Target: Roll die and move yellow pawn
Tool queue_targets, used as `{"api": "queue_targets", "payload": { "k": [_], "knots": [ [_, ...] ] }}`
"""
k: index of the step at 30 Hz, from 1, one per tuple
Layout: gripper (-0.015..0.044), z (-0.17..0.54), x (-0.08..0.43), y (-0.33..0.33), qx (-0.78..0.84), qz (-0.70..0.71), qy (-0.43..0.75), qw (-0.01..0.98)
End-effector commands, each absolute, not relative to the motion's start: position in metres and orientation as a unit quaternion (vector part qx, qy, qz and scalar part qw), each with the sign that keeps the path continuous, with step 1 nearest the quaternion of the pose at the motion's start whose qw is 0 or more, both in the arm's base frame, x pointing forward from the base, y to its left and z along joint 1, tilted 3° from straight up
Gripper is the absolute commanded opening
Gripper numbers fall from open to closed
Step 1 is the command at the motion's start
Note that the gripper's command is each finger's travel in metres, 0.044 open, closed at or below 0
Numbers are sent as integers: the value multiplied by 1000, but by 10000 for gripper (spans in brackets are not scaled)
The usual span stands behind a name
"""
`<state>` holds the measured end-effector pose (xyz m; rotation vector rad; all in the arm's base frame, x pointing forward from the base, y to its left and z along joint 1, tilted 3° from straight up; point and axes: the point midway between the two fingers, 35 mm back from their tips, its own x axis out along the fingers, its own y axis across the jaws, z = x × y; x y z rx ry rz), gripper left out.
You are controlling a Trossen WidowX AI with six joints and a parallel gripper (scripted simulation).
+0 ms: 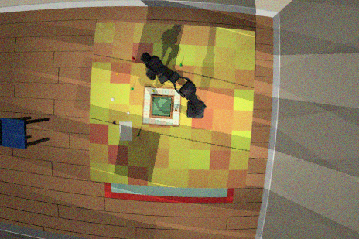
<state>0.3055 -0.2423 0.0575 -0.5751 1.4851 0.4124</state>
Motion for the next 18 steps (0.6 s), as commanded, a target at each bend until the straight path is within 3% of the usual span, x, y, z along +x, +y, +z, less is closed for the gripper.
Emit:
{"api": "queue_targets", "payload": {
  "k": [1, 9, 15, 18],
  "knots": [
    [275, 45, 305, -241, -250, 187, 664, 680],
    [275, 37, 305, -241, -250, 187, 664, 680],
    [118, 37, 305, -241, -250, 187, 664, 680],
    [97, 37, 305, -241, -250, 187, 664, 680]
  ]
}}
